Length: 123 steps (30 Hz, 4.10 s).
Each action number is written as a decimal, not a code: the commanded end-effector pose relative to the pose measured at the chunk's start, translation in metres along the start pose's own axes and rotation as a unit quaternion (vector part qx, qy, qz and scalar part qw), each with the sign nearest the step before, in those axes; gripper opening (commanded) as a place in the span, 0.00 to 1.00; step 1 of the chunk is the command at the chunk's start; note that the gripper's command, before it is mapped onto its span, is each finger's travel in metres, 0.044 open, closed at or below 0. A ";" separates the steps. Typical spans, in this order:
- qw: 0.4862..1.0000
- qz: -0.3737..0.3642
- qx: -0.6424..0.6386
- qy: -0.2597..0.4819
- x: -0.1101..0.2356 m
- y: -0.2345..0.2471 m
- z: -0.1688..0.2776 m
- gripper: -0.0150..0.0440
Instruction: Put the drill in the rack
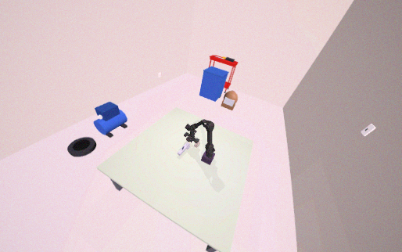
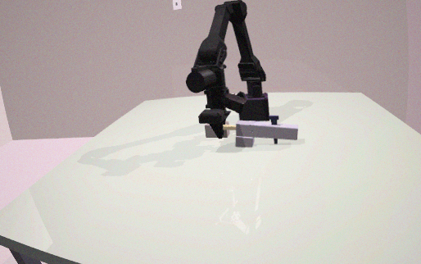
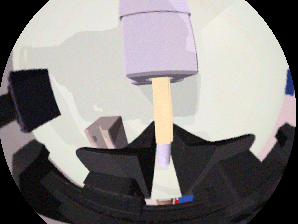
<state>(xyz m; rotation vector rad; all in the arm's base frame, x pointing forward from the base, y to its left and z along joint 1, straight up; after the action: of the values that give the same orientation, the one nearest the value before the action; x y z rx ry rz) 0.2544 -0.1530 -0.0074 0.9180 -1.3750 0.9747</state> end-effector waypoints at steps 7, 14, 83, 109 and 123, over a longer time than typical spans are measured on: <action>1.000 -0.003 -0.001 0.000 0.000 0.002 0.000 0.25; 1.000 -0.003 -0.001 0.000 0.000 0.002 0.000 0.25; 1.000 -0.003 -0.001 0.003 0.013 -0.003 0.066 0.25; 1.000 -0.003 -0.001 0.003 0.024 0.000 0.063 0.25; 1.000 -0.003 -0.001 0.003 0.030 0.001 0.062 0.25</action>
<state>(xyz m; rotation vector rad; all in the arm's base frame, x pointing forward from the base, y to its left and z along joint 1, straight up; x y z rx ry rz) 0.2300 -0.2093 0.0203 0.9219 -1.3679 0.9684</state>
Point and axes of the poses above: the point midway between the two fingers, 35 mm back from their tips, its own x axis back along the fingers, its own y axis across the jaws, z = x × y, the point moved 1 cm from there along x, back along the fingers, and after that the axes turned 4 degrees about -x, right-handed, at the moved point
